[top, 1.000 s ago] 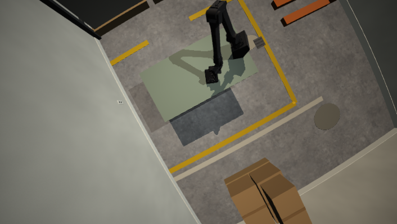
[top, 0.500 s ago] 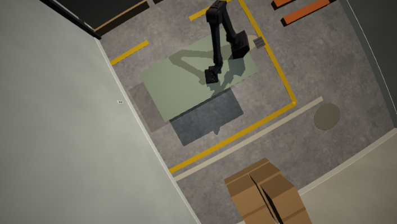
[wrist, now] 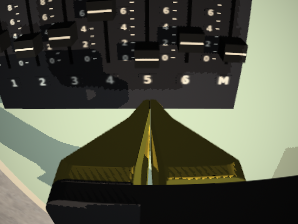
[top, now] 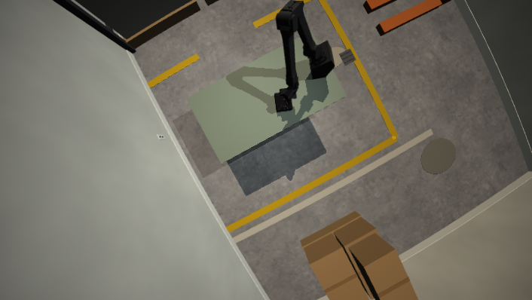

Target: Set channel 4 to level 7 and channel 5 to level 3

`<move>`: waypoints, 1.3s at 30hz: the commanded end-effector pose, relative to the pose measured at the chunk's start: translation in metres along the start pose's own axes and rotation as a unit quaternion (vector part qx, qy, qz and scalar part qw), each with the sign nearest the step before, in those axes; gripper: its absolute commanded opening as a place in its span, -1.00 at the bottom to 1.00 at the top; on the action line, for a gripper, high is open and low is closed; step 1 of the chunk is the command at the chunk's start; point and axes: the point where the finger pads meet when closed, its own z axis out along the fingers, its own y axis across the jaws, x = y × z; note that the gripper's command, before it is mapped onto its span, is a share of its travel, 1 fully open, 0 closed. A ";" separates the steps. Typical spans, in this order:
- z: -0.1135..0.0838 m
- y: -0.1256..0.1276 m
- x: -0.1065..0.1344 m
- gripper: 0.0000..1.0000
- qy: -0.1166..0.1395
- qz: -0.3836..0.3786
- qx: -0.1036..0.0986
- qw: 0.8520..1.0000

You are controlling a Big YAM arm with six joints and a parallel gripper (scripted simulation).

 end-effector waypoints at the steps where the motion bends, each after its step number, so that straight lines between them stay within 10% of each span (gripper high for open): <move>1: 0.001 0.003 0.007 -1.00 0.000 -0.003 -0.003 1.000; 39: 0.016 -0.002 0.001 -1.00 -0.001 0.000 0.003 1.000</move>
